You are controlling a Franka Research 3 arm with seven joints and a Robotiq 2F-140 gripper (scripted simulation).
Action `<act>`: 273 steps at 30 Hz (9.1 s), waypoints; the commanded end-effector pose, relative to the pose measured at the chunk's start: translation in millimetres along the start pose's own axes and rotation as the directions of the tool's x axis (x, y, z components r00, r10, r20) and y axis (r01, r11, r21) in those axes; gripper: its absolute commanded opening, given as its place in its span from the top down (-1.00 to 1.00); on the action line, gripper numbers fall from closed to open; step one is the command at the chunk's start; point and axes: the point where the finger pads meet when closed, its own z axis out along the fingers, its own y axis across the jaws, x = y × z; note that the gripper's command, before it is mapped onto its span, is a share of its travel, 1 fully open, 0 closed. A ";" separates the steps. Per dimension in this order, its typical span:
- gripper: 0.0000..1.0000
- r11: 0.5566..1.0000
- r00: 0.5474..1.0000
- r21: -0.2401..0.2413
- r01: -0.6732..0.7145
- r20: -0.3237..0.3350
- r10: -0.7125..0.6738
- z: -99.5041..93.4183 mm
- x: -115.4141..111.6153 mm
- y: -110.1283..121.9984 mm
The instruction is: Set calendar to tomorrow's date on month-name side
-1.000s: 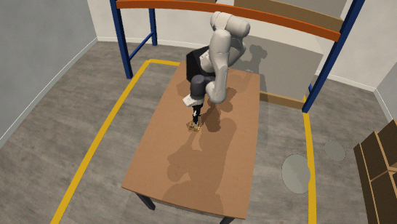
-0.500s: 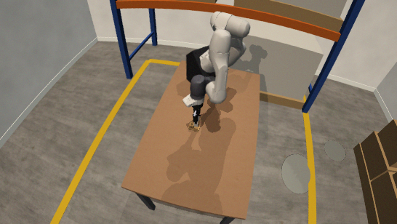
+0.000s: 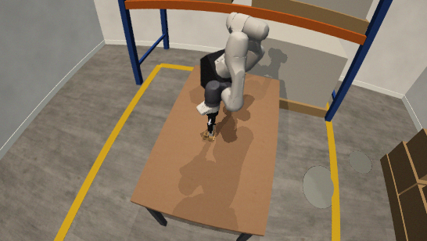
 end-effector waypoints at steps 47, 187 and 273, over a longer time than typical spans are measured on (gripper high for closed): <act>0.66 1.000 1.000 0.001 0.006 0.000 -0.006 0.0 -0.9 -0.7; 0.66 1.000 1.000 0.001 0.005 0.000 -0.005 25.6 -0.4 -1.0; 0.66 1.000 1.000 0.001 0.005 0.000 -0.005 35.7 -0.7 -0.6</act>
